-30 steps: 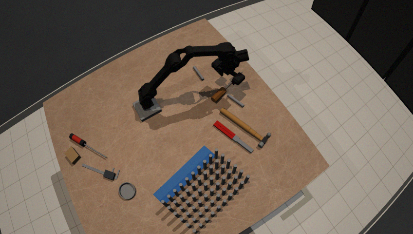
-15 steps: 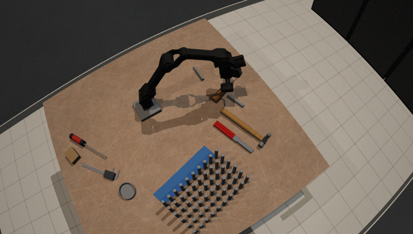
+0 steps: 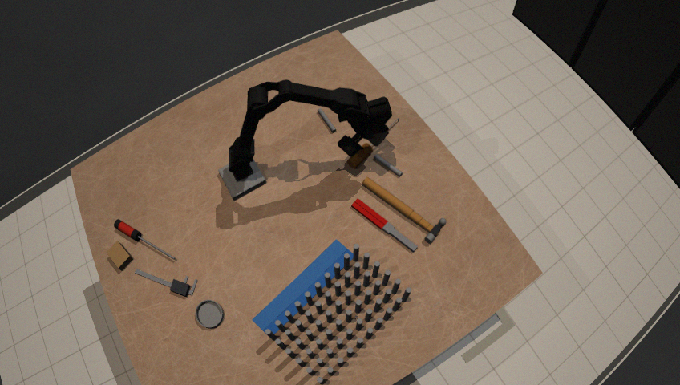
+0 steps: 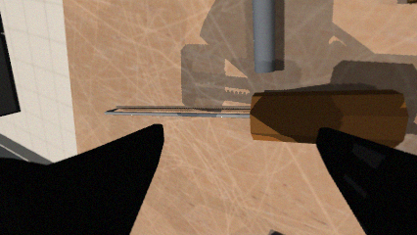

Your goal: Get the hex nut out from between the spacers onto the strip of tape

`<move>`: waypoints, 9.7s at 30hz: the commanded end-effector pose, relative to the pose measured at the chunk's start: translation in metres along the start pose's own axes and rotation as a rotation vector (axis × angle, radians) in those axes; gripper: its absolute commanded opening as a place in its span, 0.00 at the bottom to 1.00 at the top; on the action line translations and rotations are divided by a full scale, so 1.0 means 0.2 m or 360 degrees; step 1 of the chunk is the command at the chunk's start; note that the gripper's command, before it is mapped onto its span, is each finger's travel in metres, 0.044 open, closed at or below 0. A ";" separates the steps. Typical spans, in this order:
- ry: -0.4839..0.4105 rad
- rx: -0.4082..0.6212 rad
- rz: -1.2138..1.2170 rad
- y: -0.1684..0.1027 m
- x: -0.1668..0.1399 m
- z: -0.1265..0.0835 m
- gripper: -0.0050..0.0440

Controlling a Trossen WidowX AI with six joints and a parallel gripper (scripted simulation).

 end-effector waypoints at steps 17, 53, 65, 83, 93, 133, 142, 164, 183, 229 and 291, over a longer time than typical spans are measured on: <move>0.0466 0.0125 0.1750 -0.04 -0.30 -0.11 0.92; 0.0505 0.0205 0.2118 -0.05 -0.39 -0.01 0.67; 0.0500 0.0204 0.2115 -0.04 -0.42 0.07 0.67; 0.0494 0.0203 0.2117 -0.05 -0.47 0.20 0.67; 0.0495 0.0202 0.2117 -0.05 -0.49 0.25 0.67; 0.0573 0.0179 0.2015 -0.02 -0.30 -0.07 0.09; 0.0566 0.0202 0.2055 -0.02 -0.22 -0.31 0.00; 0.0539 0.0152 0.2218 -0.01 -0.27 -0.61 0.00; 0.0725 -0.0139 0.2772 0.19 -0.66 -0.80 0.00; 0.1227 -0.0940 0.3999 0.07 -1.51 -1.11 0.00; 0.1352 -0.1134 0.4206 0.03 -1.90 -0.42 0.00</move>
Point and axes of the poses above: the point midway between the two fingers, 35 mm back from their tips, its own z axis out along the fingers, its own x axis across the jaws, y = z × x, the point moved 10 cm from there along -z, back along the fingers, and after that the axes turned 7 degrees about z, right-handed, at the moved point
